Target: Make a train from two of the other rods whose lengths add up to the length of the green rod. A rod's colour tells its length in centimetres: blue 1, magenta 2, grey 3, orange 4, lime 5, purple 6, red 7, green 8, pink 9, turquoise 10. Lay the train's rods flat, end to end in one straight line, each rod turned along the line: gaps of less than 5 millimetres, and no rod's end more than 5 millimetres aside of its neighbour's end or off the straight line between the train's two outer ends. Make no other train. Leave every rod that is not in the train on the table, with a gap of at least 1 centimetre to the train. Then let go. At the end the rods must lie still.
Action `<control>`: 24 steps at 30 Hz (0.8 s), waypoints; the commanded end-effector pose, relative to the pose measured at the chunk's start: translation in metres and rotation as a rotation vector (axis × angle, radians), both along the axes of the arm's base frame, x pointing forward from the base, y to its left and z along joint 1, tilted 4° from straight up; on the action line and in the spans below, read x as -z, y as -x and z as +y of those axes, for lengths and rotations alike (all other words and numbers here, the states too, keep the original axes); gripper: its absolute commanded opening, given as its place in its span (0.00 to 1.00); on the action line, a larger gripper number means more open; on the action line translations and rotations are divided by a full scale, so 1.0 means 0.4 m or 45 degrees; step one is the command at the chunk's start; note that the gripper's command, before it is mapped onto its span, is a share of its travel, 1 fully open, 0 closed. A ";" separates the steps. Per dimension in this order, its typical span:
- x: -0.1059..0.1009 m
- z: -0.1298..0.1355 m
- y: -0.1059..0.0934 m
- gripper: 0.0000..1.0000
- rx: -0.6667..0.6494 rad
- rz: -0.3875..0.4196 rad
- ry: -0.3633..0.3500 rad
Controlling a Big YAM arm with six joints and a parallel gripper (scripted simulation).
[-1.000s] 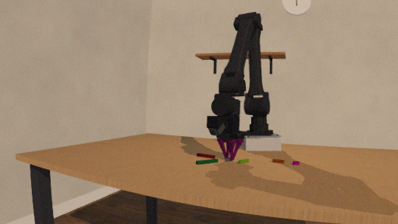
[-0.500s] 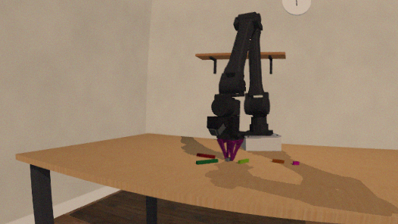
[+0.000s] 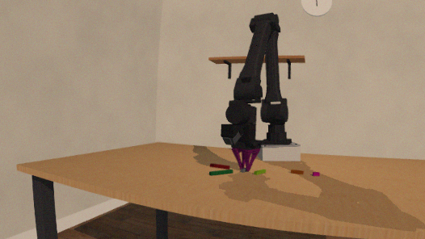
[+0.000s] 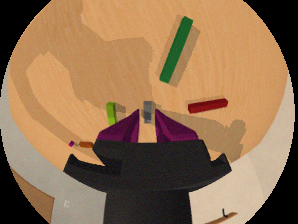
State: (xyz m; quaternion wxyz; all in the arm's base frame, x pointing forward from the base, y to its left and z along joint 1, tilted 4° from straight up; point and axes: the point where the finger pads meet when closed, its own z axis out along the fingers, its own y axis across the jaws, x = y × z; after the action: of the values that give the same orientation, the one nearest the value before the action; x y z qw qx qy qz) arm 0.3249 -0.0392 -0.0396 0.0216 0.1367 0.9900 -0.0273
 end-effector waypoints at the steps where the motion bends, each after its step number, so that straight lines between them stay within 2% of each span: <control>1: 0.004 -0.015 -0.011 0.22 0.001 -0.008 0.006; 7: 0.004 -0.015 -0.011 0.22 0.001 -0.008 0.006; 8: 0.004 -0.015 -0.011 0.03 0.001 -0.008 0.006; 24: 0.004 -0.015 -0.011 0.03 0.001 -0.008 0.006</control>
State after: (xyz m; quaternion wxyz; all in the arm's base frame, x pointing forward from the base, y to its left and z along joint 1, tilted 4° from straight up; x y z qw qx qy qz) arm 0.3249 -0.0392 -0.0396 0.0216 0.1367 0.9900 -0.0273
